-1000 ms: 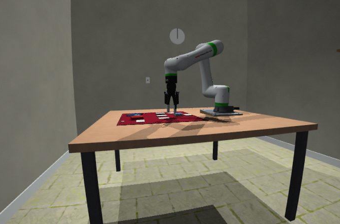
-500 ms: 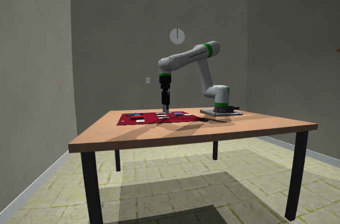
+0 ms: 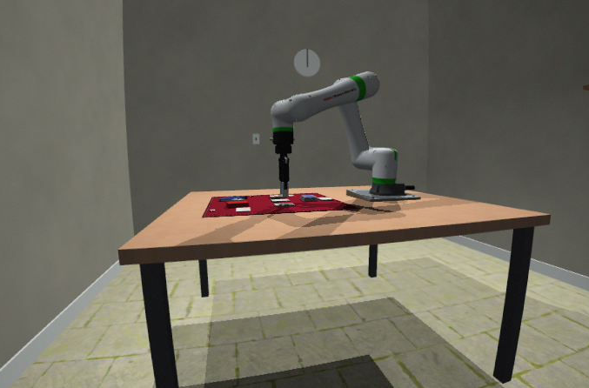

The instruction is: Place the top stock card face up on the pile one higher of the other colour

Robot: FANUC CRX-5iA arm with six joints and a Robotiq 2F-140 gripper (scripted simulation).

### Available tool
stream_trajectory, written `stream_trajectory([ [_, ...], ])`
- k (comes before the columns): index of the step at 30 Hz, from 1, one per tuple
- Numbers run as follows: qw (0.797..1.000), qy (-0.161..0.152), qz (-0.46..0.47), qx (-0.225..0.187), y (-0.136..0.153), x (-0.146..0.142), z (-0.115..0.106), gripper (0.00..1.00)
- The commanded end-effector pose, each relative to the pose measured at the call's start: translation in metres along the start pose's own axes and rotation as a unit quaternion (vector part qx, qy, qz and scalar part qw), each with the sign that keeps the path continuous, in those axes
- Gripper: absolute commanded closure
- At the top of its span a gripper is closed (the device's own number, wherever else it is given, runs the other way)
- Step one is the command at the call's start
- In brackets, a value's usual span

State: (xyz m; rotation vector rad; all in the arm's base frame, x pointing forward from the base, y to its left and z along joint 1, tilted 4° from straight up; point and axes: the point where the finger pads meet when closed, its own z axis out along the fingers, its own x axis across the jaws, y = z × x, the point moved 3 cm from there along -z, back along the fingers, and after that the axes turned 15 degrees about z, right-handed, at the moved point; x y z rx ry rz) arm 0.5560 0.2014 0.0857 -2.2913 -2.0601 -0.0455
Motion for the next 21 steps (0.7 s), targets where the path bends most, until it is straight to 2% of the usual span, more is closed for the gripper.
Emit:
stream_trajectory([
  [1, 1.000, 0.000, 0.000, 0.000, 0.0002, 0.0001, -0.0004, 0.59],
  [21, 1.000, 0.000, 0.000, 0.000, 0.0003, 0.0001, 0.0050, 0.59],
])
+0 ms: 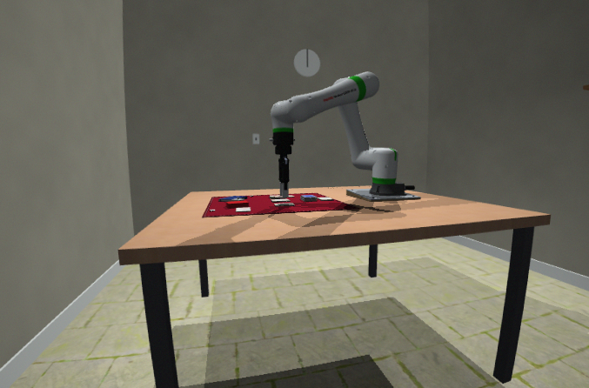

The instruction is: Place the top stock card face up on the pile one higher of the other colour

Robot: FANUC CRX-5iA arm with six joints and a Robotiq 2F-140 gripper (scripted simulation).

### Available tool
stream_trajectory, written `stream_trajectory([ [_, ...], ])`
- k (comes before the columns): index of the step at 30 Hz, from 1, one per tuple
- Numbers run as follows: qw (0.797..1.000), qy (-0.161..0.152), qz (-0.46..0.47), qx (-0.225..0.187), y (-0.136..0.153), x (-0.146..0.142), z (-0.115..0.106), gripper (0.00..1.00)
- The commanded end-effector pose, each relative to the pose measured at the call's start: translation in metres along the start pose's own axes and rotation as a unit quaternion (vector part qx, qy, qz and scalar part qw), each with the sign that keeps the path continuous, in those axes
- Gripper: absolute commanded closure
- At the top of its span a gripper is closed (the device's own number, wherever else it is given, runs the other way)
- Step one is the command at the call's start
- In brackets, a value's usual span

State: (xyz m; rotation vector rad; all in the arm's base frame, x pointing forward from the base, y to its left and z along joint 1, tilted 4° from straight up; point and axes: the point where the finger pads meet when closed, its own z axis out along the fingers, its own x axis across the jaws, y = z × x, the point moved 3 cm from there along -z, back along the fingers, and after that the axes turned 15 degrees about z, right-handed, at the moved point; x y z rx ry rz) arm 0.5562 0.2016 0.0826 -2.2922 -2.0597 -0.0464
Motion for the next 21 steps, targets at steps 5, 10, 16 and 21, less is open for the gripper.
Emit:
stream_trajectory([
  [5, 1.000, 0.000, 0.000, 0.000, 0.000, 0.000, 0.010, 0.59],
  [10, 1.000, 0.000, 0.000, 0.000, 0.000, 0.000, 0.019, 0.59],
  [16, 1.000, 0.000, 0.000, 0.000, 0.000, 0.000, 0.025, 0.59],
  [21, 1.000, 0.000, 0.000, 0.000, 0.000, 0.000, 0.029, 0.59],
])
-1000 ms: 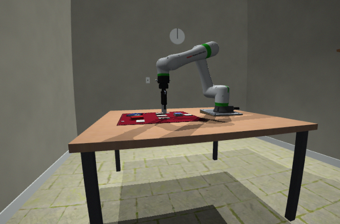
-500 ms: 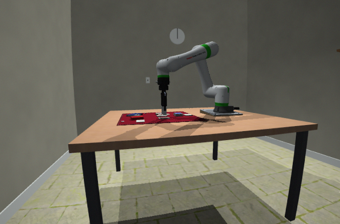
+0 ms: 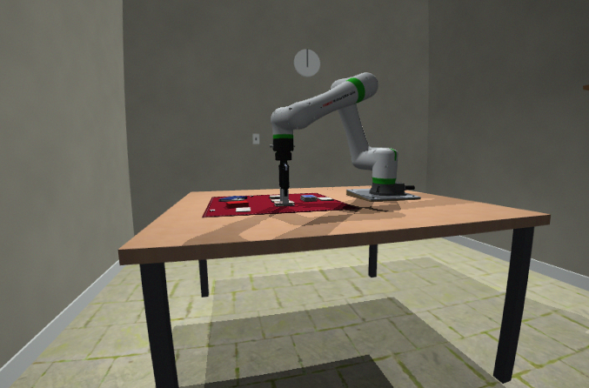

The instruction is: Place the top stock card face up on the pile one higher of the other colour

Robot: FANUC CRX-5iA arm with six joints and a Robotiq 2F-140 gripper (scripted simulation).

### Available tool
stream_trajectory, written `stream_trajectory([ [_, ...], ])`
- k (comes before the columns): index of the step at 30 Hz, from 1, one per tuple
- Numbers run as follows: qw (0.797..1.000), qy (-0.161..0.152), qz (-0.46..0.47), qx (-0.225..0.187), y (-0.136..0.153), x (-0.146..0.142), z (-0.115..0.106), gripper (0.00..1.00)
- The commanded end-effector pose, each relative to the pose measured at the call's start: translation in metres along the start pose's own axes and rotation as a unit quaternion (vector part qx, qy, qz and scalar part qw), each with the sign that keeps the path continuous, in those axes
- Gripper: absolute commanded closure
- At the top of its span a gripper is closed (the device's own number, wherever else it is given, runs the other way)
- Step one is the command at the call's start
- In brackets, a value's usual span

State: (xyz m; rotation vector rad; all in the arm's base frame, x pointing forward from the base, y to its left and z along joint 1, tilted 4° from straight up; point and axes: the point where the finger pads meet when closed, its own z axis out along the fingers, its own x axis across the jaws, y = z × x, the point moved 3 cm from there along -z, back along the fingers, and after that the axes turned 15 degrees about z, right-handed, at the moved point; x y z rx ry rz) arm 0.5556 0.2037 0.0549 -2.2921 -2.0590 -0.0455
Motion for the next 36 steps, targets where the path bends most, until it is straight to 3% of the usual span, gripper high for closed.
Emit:
stream_trajectory([
  [1, 1.000, 0.000, 0.000, 0.000, 0.0003, 0.0001, 0.0010, 0.59],
  [36, 1.000, 0.000, 0.000, 0.000, 0.0003, 0.0001, 0.0065, 0.59],
])
